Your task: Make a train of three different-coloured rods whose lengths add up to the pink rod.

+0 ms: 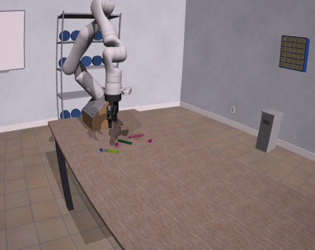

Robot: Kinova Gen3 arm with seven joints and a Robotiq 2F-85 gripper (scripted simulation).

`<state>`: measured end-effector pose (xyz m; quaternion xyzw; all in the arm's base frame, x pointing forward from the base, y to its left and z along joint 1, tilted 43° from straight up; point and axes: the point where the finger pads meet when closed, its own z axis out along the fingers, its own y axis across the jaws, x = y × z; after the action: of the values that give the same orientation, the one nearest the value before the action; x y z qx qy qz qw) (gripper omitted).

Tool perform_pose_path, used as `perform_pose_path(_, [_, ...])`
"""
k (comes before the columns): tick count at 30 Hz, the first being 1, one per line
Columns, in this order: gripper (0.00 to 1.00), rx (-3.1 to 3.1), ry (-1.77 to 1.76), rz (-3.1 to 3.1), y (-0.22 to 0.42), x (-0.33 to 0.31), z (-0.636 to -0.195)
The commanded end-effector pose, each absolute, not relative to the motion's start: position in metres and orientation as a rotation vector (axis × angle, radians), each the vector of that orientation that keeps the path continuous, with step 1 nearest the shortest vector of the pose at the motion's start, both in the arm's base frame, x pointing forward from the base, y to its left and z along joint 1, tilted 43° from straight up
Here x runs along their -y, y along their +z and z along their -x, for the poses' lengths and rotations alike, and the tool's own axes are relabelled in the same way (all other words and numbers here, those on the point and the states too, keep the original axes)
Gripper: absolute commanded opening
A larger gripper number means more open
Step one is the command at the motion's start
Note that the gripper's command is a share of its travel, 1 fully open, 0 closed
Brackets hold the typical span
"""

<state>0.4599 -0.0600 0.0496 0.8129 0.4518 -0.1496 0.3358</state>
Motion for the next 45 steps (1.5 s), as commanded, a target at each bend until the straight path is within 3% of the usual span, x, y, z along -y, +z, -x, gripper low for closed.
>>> perform_pose_path(1, [1.00,-1.192,-0.376,-2.112,0.066,0.040,-0.462])
perform_pose_path(45, [1.00,-1.191,-0.379,-2.113,0.090,0.019,-0.459])
